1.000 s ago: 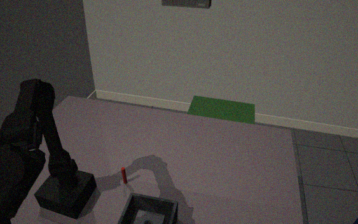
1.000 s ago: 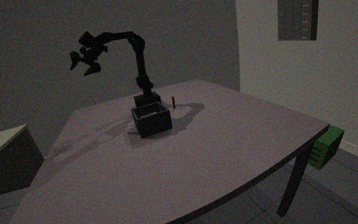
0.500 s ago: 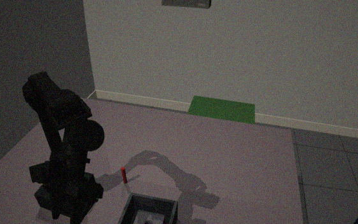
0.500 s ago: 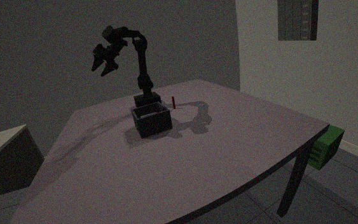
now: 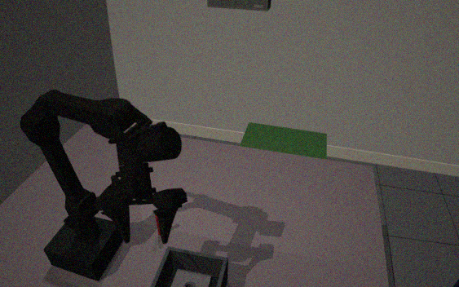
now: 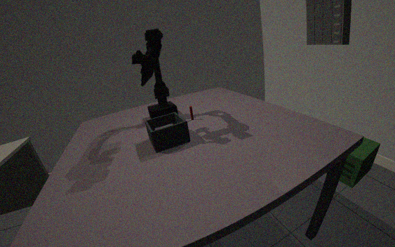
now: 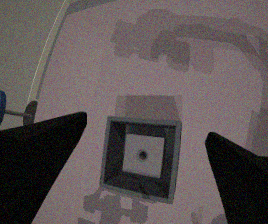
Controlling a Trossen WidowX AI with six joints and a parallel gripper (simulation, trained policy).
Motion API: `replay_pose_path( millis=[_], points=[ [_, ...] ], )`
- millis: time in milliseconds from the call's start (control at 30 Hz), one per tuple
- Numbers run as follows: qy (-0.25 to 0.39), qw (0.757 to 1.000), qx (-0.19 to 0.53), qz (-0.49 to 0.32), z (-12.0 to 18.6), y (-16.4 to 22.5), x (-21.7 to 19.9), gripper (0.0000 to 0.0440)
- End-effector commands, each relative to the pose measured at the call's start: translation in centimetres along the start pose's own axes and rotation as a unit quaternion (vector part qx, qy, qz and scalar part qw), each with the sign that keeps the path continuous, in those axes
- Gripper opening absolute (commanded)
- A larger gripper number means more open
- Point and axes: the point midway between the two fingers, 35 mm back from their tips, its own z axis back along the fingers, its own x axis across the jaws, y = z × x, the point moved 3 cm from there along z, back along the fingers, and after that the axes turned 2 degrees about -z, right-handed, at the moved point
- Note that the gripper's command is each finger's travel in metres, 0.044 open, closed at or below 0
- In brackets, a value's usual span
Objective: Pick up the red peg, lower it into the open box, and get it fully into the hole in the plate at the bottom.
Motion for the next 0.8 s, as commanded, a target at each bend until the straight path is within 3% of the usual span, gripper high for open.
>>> replay_pose_path(
  millis=[0, 400, 767],
  points=[
    [0.005, 0.998, 0.045, 0.043, 0.9, 3.6, -1.2, 0.044],
    [0.052, 0.979, 0.132, 0.148, 2.1, 11.8, -6.1, 0.044],
    [0.107, 0.954, 0.169, 0.223, 1.4, 17.3, -10.9, 0.044]
  ],
)
